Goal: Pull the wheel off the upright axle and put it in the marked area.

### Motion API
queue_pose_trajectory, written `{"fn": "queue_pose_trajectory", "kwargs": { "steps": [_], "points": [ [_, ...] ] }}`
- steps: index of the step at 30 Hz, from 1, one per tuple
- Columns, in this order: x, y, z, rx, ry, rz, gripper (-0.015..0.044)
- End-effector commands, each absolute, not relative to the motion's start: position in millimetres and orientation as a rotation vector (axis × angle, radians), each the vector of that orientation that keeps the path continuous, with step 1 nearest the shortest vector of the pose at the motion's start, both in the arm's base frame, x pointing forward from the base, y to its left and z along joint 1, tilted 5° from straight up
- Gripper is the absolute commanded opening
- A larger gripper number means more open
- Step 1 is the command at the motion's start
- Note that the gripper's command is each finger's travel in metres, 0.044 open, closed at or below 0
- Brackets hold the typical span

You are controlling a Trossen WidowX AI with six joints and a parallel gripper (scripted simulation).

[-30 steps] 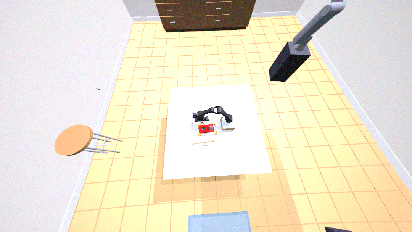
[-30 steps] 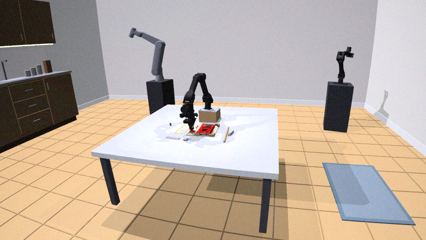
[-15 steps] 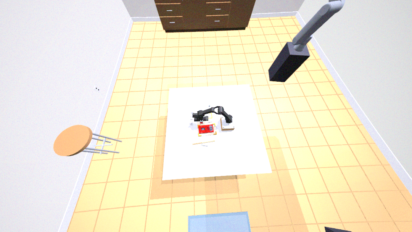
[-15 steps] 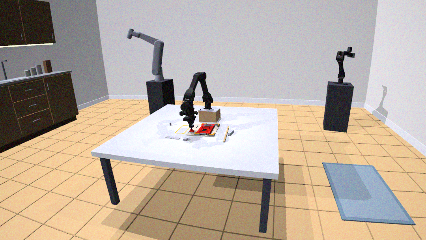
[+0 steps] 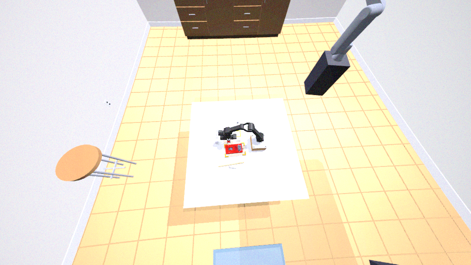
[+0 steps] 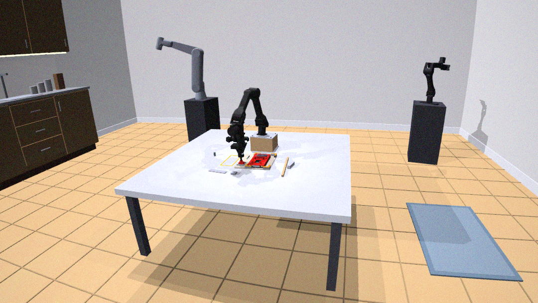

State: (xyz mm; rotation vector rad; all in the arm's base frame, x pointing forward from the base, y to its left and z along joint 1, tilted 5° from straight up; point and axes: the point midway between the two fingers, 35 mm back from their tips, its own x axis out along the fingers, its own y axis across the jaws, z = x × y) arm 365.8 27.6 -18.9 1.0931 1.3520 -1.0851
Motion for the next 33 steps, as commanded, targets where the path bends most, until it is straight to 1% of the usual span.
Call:
{"fn": "queue_pose_trajectory", "kwargs": {
  "steps": [1,20,30,33],
  "points": [
    [365.8,27.8,-15.6,1.095,1.351,-1.083,0.0],
    [366.0,27.5,-8.9,1.096,1.348,-1.082,0.0],
    [364.9,25.6,25.4,1.096,1.347,-1.082,0.0],
    [364.1,25.3,17.9,1.096,1.35,-1.088,0.0]
  ]
}}
